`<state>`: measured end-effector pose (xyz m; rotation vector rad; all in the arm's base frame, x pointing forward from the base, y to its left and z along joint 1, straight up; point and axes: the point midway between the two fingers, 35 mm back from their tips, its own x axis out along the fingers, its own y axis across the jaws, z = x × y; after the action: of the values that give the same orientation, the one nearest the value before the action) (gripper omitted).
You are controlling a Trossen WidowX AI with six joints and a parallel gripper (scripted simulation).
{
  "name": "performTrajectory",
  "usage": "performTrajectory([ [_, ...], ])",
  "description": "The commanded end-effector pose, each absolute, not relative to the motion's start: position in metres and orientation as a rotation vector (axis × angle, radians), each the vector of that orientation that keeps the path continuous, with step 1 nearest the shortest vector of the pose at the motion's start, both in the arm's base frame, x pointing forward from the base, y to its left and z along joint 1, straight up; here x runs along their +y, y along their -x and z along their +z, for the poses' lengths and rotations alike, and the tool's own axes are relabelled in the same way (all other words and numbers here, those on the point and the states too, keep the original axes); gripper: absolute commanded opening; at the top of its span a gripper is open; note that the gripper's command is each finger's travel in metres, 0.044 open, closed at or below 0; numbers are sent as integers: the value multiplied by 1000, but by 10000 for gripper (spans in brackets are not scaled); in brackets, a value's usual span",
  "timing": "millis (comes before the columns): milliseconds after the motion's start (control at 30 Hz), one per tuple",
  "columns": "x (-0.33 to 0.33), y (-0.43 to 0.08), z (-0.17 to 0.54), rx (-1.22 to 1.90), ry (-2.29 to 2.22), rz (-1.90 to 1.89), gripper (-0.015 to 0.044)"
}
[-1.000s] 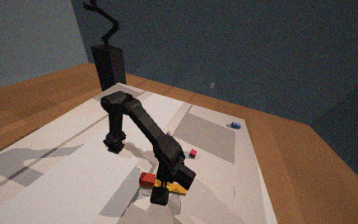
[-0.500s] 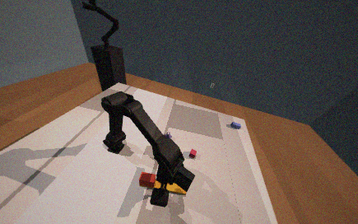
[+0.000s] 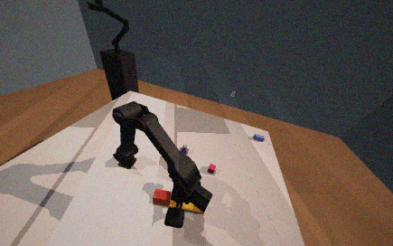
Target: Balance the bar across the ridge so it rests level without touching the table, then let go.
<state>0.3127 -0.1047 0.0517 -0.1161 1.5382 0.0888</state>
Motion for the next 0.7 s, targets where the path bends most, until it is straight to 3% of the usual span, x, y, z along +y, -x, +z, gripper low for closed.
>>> performTrajectory([
  [0, -104, -313, 50, 1539, 116, 97, 315],
  [233, -104, -313, 50, 1539, 116, 97, 315],
  [467, -105, -313, 51, 1540, 116, 89, 131],
  [667, -105, -313, 51, 1540, 116, 89, 91],
])
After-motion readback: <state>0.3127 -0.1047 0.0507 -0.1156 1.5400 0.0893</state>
